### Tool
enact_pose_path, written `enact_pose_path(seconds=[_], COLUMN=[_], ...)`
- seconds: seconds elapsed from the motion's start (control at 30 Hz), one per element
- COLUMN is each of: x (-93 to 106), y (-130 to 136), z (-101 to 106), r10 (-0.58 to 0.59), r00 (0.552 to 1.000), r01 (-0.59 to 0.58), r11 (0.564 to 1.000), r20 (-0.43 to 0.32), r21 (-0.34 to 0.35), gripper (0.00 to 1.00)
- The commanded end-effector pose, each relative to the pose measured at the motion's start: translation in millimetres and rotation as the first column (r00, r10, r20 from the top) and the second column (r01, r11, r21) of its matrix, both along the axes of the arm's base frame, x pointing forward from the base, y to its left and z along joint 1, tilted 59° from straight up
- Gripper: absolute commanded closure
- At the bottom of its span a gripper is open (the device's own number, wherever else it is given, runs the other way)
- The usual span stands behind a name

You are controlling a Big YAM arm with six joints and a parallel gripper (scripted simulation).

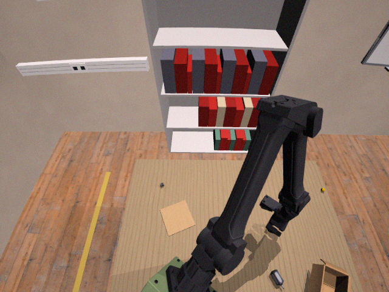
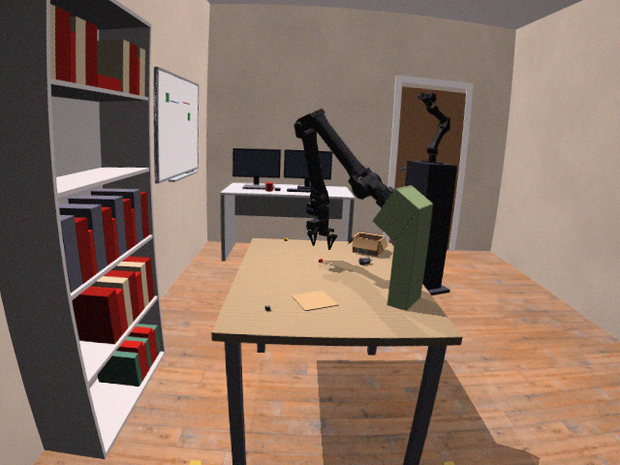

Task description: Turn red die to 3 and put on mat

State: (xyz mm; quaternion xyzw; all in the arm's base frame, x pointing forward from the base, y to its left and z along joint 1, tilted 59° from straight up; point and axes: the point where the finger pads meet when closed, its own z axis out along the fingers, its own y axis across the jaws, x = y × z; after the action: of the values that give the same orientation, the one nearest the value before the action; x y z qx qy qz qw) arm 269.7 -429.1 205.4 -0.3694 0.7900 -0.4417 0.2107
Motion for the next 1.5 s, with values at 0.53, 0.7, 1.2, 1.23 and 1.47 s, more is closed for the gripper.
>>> enact_pose_path(seconds=[0.53, 0.7, 1.2, 1.23, 1.47], x=[6.1, 6.1, 6.1, 6.1, 6.3], y=[-0.7, -0.7, -0.7, -0.7, -0.9], z=[5.7, 5.7, 5.7, 5.7, 5.3], r10=[0.074, 0.074, 0.074, 0.074, 0.074], r00=[0.995, 0.995, 0.995, 0.995, 0.995], r01=[-0.081, -0.081, -0.081, -0.081, -0.081], r11=[0.992, 0.992, 0.992, 0.992, 0.992], r20=[-0.071, -0.071, -0.071, -0.071, -0.071], r21=[-0.1, -0.1, -0.1, -0.1, -0.1], gripper=[0.7, 0.7, 0.7, 0.7, 0.7])
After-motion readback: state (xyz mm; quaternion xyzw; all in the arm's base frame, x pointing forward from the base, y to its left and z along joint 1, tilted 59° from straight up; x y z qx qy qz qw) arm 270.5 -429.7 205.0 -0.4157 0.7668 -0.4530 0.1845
